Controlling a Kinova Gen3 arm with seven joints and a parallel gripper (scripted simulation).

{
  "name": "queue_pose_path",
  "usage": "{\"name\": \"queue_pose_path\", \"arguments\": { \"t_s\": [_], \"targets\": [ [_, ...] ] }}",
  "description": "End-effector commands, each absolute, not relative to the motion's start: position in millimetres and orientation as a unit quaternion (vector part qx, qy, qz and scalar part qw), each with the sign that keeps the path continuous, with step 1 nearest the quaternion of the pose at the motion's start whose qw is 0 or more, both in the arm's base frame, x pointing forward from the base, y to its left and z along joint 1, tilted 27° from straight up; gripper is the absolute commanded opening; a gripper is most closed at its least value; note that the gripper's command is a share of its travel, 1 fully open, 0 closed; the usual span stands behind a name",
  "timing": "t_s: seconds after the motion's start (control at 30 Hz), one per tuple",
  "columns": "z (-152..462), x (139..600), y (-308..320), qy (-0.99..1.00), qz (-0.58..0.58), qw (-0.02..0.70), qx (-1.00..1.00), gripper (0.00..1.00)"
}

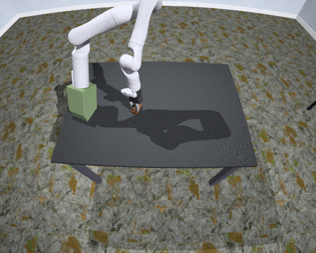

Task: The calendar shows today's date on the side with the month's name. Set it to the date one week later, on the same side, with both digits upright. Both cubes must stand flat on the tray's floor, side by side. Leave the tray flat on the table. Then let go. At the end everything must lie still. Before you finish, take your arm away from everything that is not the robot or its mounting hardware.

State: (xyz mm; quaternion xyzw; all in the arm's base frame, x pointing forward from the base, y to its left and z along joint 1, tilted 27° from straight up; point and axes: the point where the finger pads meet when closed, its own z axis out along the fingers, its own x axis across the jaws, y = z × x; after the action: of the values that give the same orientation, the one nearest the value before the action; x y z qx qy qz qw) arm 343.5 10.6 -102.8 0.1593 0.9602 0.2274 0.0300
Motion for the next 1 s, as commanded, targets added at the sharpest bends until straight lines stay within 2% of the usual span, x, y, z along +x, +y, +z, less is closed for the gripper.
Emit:
{"name": "queue_pose_path", "arguments": {
  "t_s": [0.0, 0.03, 0.07, 0.2, 0.23, 0.3, 0.33, 0.97],
  "targets": [
    [-102.4, 344.0, 10.2, 0.960, 0.227, 0.031, 0.160, 0.69],
    [-102.4, 344.0, 10.2, 0.960, 0.227, 0.031, 0.160, 0.69],
    [-102.4, 344.0, 10.2, 0.960, 0.227, 0.031, 0.160, 0.75],
    [-102.4, 344.0, 10.2, 0.960, 0.227, 0.031, 0.160, 0.75],
    [-102.4, 344.0, 10.2, 0.960, 0.227, 0.031, 0.160, 0.81],
    [-102.4, 344.0, 10.2, 0.960, 0.227, 0.031, 0.160, 0.81],
    [-102.4, 344.0, 10.2, 0.960, 0.227, 0.031, 0.160, 0.87],
    [-96.8, 343.1, 7.5, 0.960, 0.227, 0.031, 0.160, 0.87]
  ]
}}
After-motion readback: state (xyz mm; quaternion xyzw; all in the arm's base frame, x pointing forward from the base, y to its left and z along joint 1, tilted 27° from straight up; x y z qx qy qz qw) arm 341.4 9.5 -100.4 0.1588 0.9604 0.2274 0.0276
